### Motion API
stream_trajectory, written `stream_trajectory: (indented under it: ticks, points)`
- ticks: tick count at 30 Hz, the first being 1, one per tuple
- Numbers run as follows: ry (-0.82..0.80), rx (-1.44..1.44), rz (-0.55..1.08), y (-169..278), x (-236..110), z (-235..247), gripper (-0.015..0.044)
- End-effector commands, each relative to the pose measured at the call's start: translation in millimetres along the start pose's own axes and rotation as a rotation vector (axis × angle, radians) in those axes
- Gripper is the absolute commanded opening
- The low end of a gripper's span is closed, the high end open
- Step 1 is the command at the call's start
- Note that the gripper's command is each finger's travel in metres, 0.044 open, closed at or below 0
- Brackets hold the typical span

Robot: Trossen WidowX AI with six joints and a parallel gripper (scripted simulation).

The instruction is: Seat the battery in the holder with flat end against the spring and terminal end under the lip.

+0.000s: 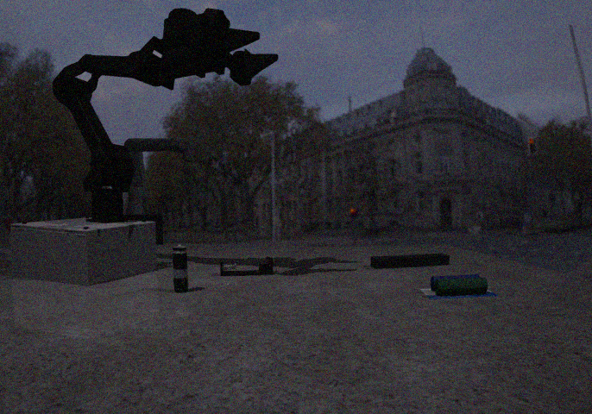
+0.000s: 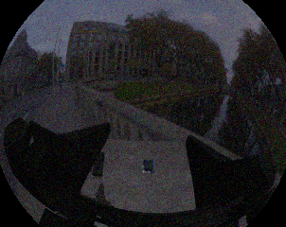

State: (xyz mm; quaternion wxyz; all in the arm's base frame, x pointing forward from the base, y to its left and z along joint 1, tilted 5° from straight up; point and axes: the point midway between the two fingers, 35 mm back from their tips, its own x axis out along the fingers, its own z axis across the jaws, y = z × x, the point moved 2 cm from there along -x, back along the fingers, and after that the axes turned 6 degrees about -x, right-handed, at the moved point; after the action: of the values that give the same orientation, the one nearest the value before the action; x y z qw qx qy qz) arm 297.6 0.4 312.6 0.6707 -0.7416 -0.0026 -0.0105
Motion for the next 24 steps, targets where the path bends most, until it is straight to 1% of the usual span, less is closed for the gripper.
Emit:
stream_trajectory:
  ticks: [1, 2, 3, 5, 7, 11, 15, 17, 18, 19, 24]
  points:
    - [0.001, -0.003, 0.018, 3.2, 1.5, -0.3, 0.0374]
    - [0.002, -0.014, 0.070, 12.7, 5.7, -1.3, 0.0347]
    - [0.004, -0.032, 0.157, 28.4, 11.5, -3.1, 0.0321]
    - [0.001, -0.074, 0.374, 67.6, 20.0, -8.0, 0.0269]
    - [-0.013, -0.110, 0.591, 105.6, 20.4, -13.2, 0.0216]
    - [-0.059, -0.151, 0.934, 159.0, 6.4, -20.9, 0.0111]
    - [-0.132, -0.168, 1.258, 197.9, -19.8, -26.8, 0.0006]
    - [-0.178, -0.167, 1.414, 211.5, -35.6, -29.1, 0.0000]
    - [-0.196, -0.165, 1.467, 215.3, -41.3, -29.8, 0.0000]
    - [-0.204, -0.164, 1.489, 216.7, -43.8, -30.1, 0.0000]
    - [-0.206, -0.164, 1.493, 217.0, -44.2, -30.2, 0.0000]
